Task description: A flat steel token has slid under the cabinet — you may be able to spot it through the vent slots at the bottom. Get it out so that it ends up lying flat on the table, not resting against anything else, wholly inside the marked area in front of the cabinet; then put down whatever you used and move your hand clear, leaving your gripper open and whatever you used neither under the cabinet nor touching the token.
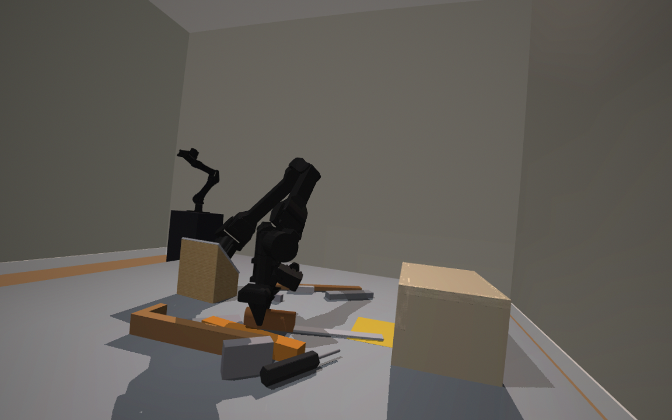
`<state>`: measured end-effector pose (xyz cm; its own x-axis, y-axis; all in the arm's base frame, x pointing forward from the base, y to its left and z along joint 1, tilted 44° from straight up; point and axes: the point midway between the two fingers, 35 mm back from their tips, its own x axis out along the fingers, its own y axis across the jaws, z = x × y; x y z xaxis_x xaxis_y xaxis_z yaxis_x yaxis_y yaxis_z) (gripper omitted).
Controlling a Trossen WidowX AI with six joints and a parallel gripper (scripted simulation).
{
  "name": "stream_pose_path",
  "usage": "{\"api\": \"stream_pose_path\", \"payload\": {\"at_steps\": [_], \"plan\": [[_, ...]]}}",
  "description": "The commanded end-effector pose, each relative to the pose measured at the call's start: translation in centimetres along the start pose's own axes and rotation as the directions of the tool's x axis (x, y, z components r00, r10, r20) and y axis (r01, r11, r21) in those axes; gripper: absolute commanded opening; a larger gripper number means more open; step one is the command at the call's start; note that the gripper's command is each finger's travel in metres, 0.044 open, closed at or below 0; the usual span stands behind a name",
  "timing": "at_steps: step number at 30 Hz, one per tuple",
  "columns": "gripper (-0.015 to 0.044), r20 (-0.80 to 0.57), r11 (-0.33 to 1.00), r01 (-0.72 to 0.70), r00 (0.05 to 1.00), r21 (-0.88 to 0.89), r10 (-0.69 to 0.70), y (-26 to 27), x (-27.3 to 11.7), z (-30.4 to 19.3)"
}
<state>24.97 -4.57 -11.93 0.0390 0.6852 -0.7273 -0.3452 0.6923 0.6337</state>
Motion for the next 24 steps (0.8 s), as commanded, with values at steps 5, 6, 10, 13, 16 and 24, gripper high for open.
{"api": "stream_pose_path", "payload": {"at_steps": [5,6,10,13,16,24], "plan": [[0.0,0.001,1.0,0.01,1.0,0.0,-0.01,-1.2,-0.2,-0.1],[0.0,0.001,1.0,0.01,1.0,0.0,-0.01,-1.3,-0.2,-0.1],[0.0,0.001,1.0,0.01,1.0,0.0,-0.01,-1.7,-0.2,-0.2],[0.0,0.001,1.0,0.01,1.0,0.0,-0.01,-2.0,-0.2,-0.3],[0.0,0.001,1.0,0.01,1.0,0.0,-0.01,-2.3,-0.2,-0.3],[0.0,0.001,1.0,0.011,1.0,0.0,-0.011,-2.9,-0.3,-0.4]]}}
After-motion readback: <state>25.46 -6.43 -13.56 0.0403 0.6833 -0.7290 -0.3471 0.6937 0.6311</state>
